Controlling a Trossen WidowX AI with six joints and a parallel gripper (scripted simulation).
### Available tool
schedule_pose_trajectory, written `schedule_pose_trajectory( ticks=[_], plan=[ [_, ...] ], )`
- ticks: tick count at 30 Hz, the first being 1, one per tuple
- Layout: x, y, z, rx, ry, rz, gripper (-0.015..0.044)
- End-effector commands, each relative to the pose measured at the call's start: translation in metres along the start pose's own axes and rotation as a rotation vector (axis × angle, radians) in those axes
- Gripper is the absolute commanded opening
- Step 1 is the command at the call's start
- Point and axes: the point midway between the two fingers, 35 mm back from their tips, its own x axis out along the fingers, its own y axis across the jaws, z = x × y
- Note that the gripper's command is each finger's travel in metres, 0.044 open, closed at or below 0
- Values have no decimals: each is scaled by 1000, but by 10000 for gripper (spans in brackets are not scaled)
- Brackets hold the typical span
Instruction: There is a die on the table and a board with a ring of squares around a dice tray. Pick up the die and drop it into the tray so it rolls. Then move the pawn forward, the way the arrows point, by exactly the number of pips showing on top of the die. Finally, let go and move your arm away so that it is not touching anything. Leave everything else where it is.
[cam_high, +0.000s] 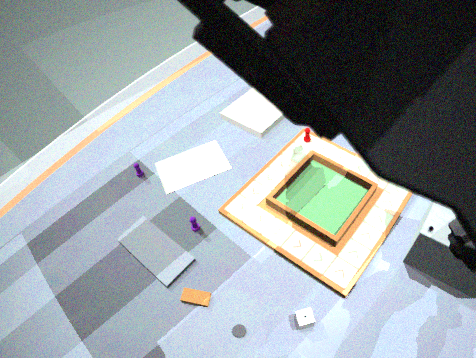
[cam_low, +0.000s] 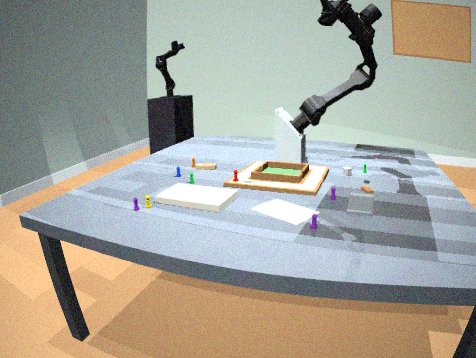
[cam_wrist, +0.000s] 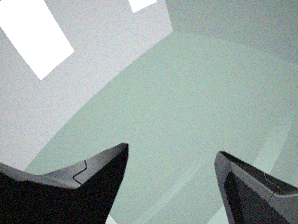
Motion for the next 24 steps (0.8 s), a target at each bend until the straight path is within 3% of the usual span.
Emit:
schedule_pose_trajectory(
  ticks=[1,11,24],
  plan=[
    [-19,-61,-40,-137,204,-191,275],
    [-99,-192,-104,-414,677,-575,275],
    [-278,-315,-104,-675,1375,-1050,275]
  ],
)
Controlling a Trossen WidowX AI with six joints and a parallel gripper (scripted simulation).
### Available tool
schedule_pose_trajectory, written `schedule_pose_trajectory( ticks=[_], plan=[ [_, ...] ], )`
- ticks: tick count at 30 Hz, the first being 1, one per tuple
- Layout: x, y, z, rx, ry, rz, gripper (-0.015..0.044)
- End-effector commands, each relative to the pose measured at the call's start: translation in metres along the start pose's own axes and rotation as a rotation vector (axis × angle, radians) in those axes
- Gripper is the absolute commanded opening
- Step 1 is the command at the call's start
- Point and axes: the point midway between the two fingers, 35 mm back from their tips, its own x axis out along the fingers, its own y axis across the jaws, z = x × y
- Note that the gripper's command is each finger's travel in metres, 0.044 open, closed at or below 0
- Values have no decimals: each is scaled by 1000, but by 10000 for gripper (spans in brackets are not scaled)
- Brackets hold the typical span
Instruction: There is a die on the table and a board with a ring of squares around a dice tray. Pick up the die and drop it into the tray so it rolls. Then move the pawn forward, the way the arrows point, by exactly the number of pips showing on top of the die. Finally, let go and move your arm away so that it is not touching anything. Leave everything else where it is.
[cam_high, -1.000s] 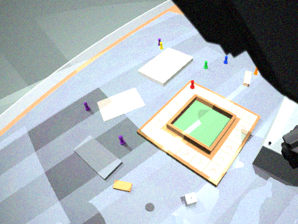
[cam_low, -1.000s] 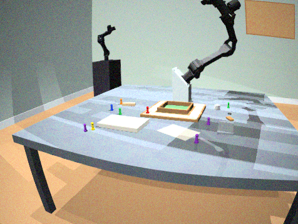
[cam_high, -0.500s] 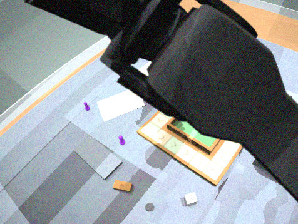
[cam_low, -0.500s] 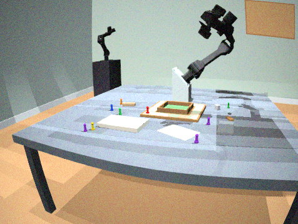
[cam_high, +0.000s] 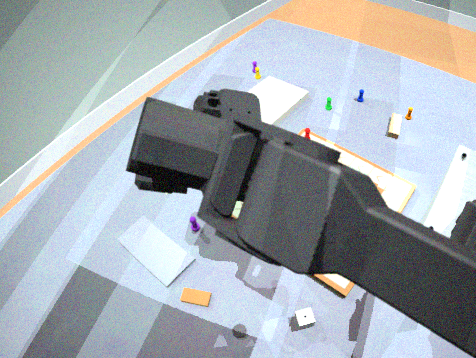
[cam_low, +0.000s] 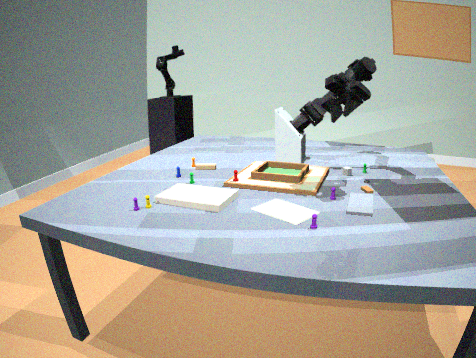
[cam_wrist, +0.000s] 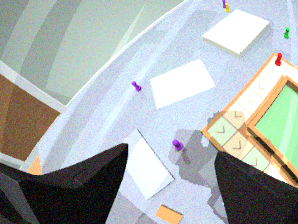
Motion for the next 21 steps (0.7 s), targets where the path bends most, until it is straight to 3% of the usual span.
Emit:
schedule_pose_trajectory(
  ticks=[1,10,21],
  plan=[
    [11,-49,-60,-103,258,-143,275],
    [-13,-142,-154,-233,728,-376,275],
    [-17,-147,-156,-235,737,-380,275]
  ],
)
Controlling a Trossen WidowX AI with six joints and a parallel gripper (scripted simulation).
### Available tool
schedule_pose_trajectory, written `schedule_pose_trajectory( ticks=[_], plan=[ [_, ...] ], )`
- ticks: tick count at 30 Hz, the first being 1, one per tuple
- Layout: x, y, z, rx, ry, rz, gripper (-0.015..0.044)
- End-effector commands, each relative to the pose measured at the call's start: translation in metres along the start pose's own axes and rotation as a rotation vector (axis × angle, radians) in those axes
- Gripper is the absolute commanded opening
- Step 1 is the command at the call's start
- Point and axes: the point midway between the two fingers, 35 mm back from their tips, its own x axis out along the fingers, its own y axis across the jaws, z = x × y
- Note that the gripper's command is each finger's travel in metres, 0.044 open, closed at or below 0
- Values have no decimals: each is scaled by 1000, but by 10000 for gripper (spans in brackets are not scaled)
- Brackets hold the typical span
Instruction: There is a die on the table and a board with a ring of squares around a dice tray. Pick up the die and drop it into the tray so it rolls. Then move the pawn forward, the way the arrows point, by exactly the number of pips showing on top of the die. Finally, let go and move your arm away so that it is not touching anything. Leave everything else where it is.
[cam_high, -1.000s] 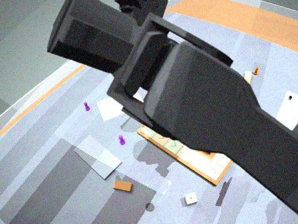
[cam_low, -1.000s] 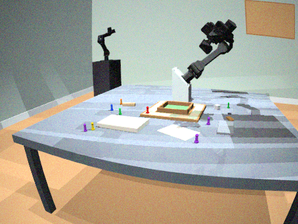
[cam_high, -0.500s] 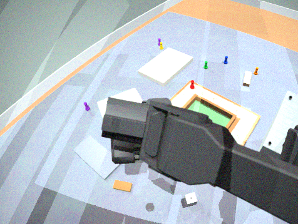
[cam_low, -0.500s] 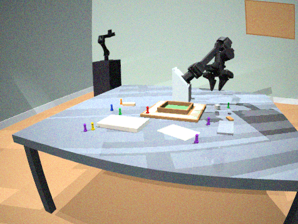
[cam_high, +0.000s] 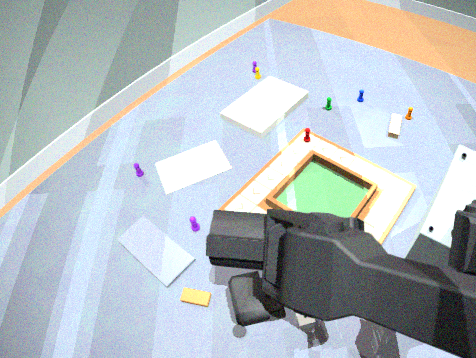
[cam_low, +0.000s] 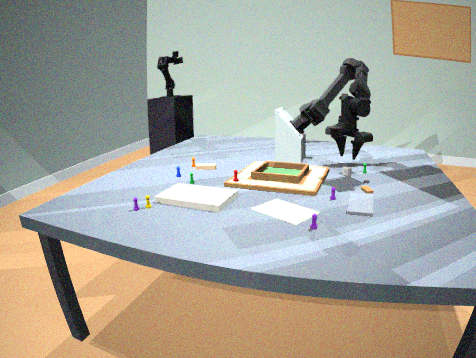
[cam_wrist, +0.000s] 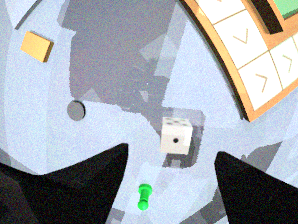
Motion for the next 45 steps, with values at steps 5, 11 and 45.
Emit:
schedule_pose_trajectory(
  ticks=[5,11,45],
  plan=[
    [13,-4,-6,-8,16,-4,275],
    [21,-5,-6,-7,17,-4,275],
    [53,-5,-7,-7,18,-3,104]
  ],
)
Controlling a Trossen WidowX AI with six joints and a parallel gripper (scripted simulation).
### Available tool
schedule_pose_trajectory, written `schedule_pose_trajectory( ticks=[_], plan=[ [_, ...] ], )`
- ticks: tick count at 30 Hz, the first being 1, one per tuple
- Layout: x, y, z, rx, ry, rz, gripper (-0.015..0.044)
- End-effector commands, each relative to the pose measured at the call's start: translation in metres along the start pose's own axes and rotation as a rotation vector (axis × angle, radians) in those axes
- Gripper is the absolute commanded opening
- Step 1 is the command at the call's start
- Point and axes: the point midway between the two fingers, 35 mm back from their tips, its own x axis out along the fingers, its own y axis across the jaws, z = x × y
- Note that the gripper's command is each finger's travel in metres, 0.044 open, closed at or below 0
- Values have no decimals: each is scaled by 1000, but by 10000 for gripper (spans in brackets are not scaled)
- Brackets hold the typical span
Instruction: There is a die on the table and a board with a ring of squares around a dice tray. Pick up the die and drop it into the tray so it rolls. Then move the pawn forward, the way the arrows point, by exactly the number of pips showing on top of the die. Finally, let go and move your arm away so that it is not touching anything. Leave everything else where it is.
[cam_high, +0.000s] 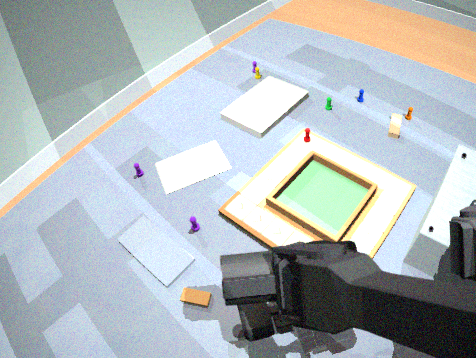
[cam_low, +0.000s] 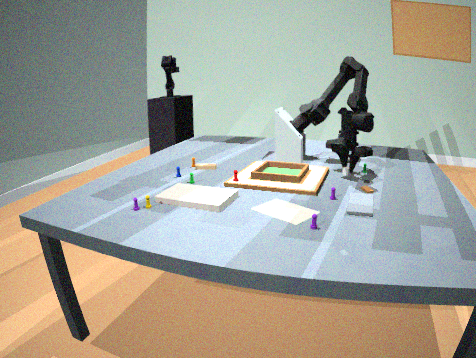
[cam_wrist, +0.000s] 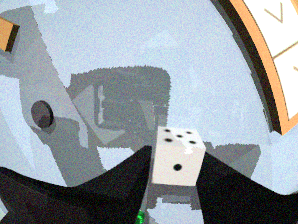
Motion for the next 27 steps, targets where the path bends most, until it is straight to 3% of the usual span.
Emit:
schedule_pose_trajectory(
  ticks=[1,4,7,27],
  plan=[
    [2,-2,1,8,-3,-7,97],
    [2,-2,1,8,-3,-7,77],
    [1,-2,2,6,-4,-8,0],
    [-78,-5,14,0,-18,-35,0]
  ],
)
